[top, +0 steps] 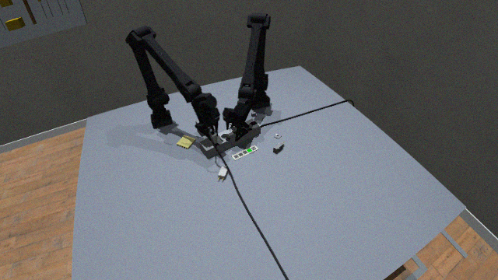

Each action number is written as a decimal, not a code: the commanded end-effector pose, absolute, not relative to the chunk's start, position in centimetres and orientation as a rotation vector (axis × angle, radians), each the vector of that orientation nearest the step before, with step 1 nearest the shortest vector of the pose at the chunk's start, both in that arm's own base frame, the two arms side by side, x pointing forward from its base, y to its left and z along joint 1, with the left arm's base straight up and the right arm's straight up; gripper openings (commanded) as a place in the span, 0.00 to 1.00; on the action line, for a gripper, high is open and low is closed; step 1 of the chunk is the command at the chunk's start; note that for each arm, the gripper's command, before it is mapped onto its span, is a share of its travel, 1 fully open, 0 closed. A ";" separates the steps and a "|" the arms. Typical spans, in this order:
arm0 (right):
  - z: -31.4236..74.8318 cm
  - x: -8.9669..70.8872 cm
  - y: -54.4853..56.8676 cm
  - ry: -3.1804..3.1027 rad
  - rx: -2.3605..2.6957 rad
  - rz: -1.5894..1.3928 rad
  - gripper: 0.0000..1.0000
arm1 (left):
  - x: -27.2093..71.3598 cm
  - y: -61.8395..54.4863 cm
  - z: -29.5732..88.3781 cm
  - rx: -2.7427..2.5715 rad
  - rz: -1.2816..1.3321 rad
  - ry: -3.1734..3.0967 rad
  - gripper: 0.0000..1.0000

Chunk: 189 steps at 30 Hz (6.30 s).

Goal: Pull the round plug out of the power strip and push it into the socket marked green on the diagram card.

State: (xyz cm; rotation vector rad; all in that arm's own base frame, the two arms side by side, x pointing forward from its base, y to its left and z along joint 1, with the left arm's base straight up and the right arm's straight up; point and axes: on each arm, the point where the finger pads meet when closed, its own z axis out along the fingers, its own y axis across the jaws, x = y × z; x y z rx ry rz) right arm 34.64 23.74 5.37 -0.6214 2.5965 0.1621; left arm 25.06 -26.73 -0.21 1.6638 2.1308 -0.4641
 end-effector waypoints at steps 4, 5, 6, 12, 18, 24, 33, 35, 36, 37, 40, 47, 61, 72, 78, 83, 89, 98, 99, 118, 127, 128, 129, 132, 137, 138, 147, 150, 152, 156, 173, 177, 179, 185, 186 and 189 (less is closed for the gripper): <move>10.0 37.0 25.7 2.383 -0.574 0.213 0.33 | 24.4 -25.2 -2.4 1.663 -0.433 2.217 0.73; 10.0 36.9 25.6 2.373 -0.573 0.213 0.33 | 24.4 -25.2 -2.4 1.663 -0.433 2.217 0.73; 10.0 36.9 25.7 2.377 -0.573 0.213 0.33 | 24.4 -25.2 -2.5 1.663 -0.433 2.218 0.73; 9.9 37.4 25.8 2.444 -0.583 0.213 0.33 | 24.4 -25.1 -2.5 1.663 -0.433 2.218 0.73; 9.6 38.0 26.0 2.534 -0.598 0.212 0.33 | 24.5 -25.2 -2.3 1.661 -0.434 2.213 0.73; 9.9 37.4 25.8 2.442 -0.584 0.212 0.33 | 24.5 -25.2 -2.3 1.661 -0.434 2.213 0.73; 10.0 37.2 25.8 2.417 -0.579 0.214 0.33 | 24.4 -25.1 -2.5 1.664 -0.433 2.220 0.73; 9.9 37.6 25.9 2.470 -0.587 0.213 0.33 | 24.4 -25.2 -2.4 1.663 -0.433 2.218 0.73; 9.8 37.7 25.9 2.495 -0.592 0.212 0.33 | 24.4 -25.2 -2.4 1.662 -0.433 2.216 0.73; 9.8 37.9 25.9 2.515 -0.595 0.212 0.33 | 24.5 -25.2 -2.4 1.662 -0.433 2.215 0.73; 9.7 38.1 26.0 2.532 -0.598 0.212 0.33 | 24.5 -25.2 -2.3 1.662 -0.434 2.215 0.73; 10.0 37.4 25.8 2.441 -0.584 0.212 0.33 | 24.5 -25.2 -2.3 1.662 -0.434 2.214 0.73; 9.8 37.9 26.0 2.512 -0.594 0.213 0.33 | 24.4 -25.1 -2.5 1.663 -0.433 2.218 0.73; 10.2 37.0 25.7 2.383 -0.574 0.213 0.33 | 24.4 -25.2 -2.4 1.663 -0.433 2.217 0.73; 10.1 37.1 25.7 2.396 -0.576 0.214 0.33 | 24.4 -25.1 -2.5 1.664 -0.433 2.220 0.73; 9.8 37.8 25.9 2.515 -0.595 0.212 0.33 | 24.5 -25.2 -2.3 1.662 -0.433 2.215 0.73; 9.9 37.7 25.9 2.495 -0.593 0.211 0.33 | 24.6 -25.3 -2.2 1.660 -0.434 2.211 0.73; 10.2 36.9 25.7 2.376 -0.573 0.213 0.33 | 24.4 -25.1 -2.5 1.663 -0.433 2.218 0.73; 10.2 37.0 25.7 2.382 -0.574 0.214 0.33 | 24.4 -25.1 -2.5 1.663 -0.433 2.219 0.73; 10.3 37.0 25.7 2.383 -0.574 0.212 0.33 | 24.5 -25.2 -2.4 1.662 -0.433 2.215 0.73; 10.1 37.5 25.8 2.471 -0.588 0.212 0.33 | 24.4 -25.2 -2.4 1.663 -0.433 2.217 0.73; 10.0 37.7 25.9 2.494 -0.592 0.212 0.33 | 24.4 -25.2 -2.4 1.663 -0.433 2.217 0.73; 9.9 37.9 25.9 2.513 -0.594 0.212 0.33 | 24.4 -25.2 -2.4 1.663 -0.433 2.217 0.73; 9.9 38.0 26.0 2.534 -0.598 0.211 0.33 | 24.5 -25.3 -2.3 1.661 -0.434 2.213 0.73; 10.1 37.4 25.8 2.442 -0.584 0.212 0.33 | 24.5 -25.2 -2.3 1.661 -0.434 2.214 0.73; 10.2 37.2 25.7 2.417 -0.580 0.212 0.33 | 24.5 -25.2 -2.4 1.662 -0.433 2.215 0.73; 10.2 37.2 25.7 2.419 -0.579 0.213 0.33 | 24.4 -25.1 -2.5 1.663 -0.433 2.218 0.73; 10.0 37.7 25.9 2.497 -0.592 0.211 0.33 | 24.5 -25.2 -2.3 1.662 -0.434 2.214 0.73; 9.9 38.0 26.0 2.529 -0.597 0.212 0.33 | 24.5 -25.2 -2.3 1.662 -0.434 2.215 0.73; 10.0 37.8 25.9 2.516 -0.596 0.210 0.33 | 24.6 -25.3 -2.2 1.660 -0.434 2.211 0.73; 10.0 37.8 25.9 2.517 -0.596 0.211 0.33 | 24.5 -25.2 -2.3 1.661 -0.434 2.213 0.73; 9.9 38.0 26.0 2.535 -0.598 0.211 0.33 | 24.5 -25.3 -2.3 1.661 -0.434 2.213 0.73; 10.0 37.9 25.9 2.530 -0.598 0.210 0.33 | 24.6 -25.3 -2.2 1.660 -0.434 2.210 0.73; 10.3 37.1 25.7 2.399 -0.577 0.212 0.33 | 24.5 -25.2 -2.3 1.662 -0.434 2.214 0.73; 10.3 36.9 25.6 2.386 -0.575 0.211 0.33 | 24.5 -25.2 -2.3 1.662 -0.434 2.214 0.73; 10.3 36.9 25.6 2.385 -0.574 0.213 0.33 | 24.4 -25.2 -2.4 1.663 -0.433 2.217 0.73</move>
